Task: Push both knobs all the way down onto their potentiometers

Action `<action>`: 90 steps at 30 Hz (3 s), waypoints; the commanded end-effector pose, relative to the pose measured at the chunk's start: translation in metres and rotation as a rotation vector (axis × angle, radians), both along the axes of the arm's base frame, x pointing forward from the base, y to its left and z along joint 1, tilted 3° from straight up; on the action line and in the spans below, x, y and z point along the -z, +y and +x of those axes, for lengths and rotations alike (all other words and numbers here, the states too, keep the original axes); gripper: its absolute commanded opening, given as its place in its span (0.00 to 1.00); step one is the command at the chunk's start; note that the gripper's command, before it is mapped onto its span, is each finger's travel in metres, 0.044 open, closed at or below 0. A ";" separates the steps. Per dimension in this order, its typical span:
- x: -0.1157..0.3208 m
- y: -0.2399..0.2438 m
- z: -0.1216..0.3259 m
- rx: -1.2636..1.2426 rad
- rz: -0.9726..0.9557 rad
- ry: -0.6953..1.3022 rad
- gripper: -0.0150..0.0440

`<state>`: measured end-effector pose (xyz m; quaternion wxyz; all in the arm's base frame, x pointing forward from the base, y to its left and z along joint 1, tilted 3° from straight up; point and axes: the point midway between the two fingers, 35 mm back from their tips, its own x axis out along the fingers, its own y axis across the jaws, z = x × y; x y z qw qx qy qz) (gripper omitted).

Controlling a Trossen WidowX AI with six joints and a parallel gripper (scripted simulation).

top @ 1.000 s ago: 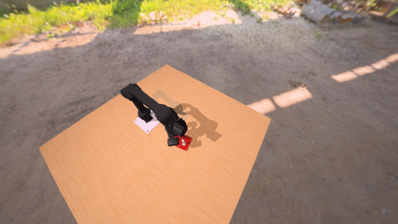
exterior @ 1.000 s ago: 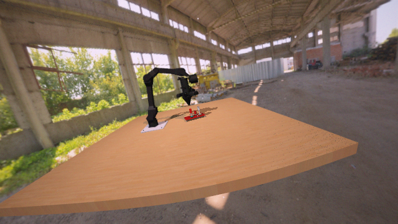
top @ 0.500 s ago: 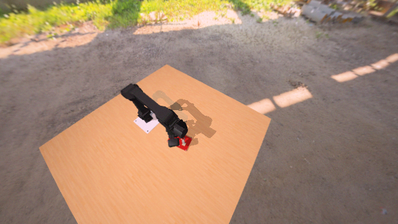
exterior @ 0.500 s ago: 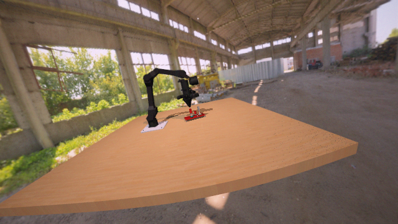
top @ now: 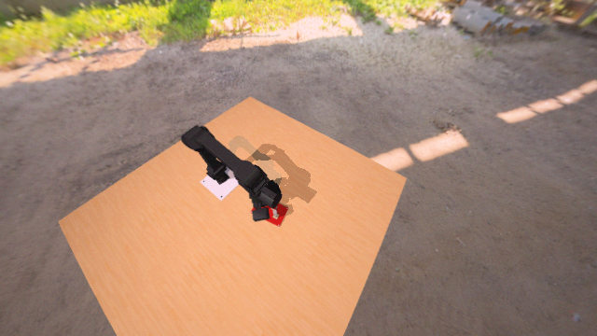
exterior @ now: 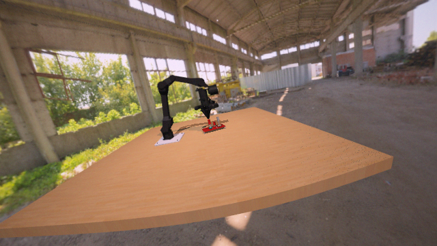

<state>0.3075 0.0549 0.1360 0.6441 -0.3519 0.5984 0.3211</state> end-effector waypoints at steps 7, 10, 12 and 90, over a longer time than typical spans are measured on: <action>0.003 -0.001 0.001 0.005 -0.004 -0.001 0.25; 0.004 -0.001 0.001 0.005 -0.004 -0.001 0.25; 0.004 -0.001 0.001 0.005 -0.004 -0.001 0.25; 0.034 -0.001 0.003 0.005 -0.004 -0.001 0.25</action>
